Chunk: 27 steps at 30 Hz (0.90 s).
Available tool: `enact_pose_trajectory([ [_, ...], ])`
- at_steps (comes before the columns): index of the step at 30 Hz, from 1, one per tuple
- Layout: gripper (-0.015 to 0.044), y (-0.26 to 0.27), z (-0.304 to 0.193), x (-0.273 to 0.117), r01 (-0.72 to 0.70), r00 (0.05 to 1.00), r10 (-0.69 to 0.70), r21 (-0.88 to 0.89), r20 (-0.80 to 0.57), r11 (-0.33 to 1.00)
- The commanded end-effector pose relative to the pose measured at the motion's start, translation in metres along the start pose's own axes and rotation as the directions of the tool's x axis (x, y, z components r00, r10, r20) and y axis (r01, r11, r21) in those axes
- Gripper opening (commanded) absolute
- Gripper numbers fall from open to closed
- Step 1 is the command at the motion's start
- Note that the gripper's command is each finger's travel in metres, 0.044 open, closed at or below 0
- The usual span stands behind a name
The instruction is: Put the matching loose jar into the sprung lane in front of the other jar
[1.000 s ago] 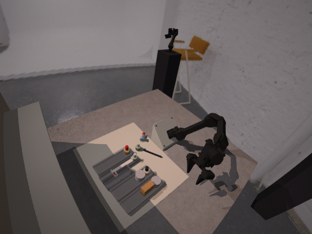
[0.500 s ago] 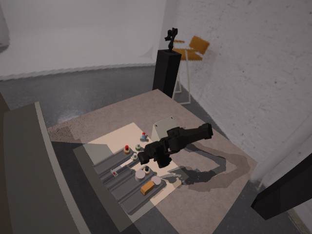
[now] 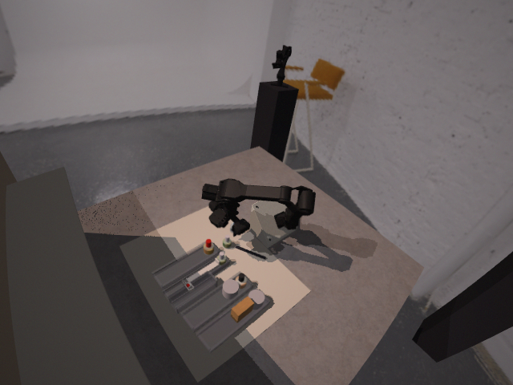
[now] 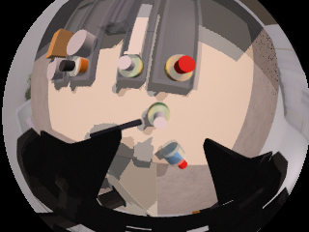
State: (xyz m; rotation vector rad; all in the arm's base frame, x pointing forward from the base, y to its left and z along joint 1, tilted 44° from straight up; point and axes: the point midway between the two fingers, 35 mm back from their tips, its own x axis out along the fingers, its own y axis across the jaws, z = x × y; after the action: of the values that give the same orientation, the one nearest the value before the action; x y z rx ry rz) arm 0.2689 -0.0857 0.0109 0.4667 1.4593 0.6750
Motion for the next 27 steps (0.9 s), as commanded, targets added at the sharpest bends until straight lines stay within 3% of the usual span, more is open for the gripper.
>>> enact_pose_trajectory([
  [1, 0.044, -0.003, -0.006, 0.005, -0.029, 1.0, 0.03, 0.074, -0.007, 0.997],
  [5, 0.044, 0.0, -0.004, 0.007, -0.029, 1.0, 0.03, 0.074, -0.007, 0.997],
  [9, 0.044, 0.001, -0.004, 0.038, -0.03, 1.0, 0.031, 0.073, -0.006, 0.997],
  [27, 0.044, 0.003, -0.003, 0.066, -0.031, 0.999, 0.032, 0.073, -0.006, 0.997],
])
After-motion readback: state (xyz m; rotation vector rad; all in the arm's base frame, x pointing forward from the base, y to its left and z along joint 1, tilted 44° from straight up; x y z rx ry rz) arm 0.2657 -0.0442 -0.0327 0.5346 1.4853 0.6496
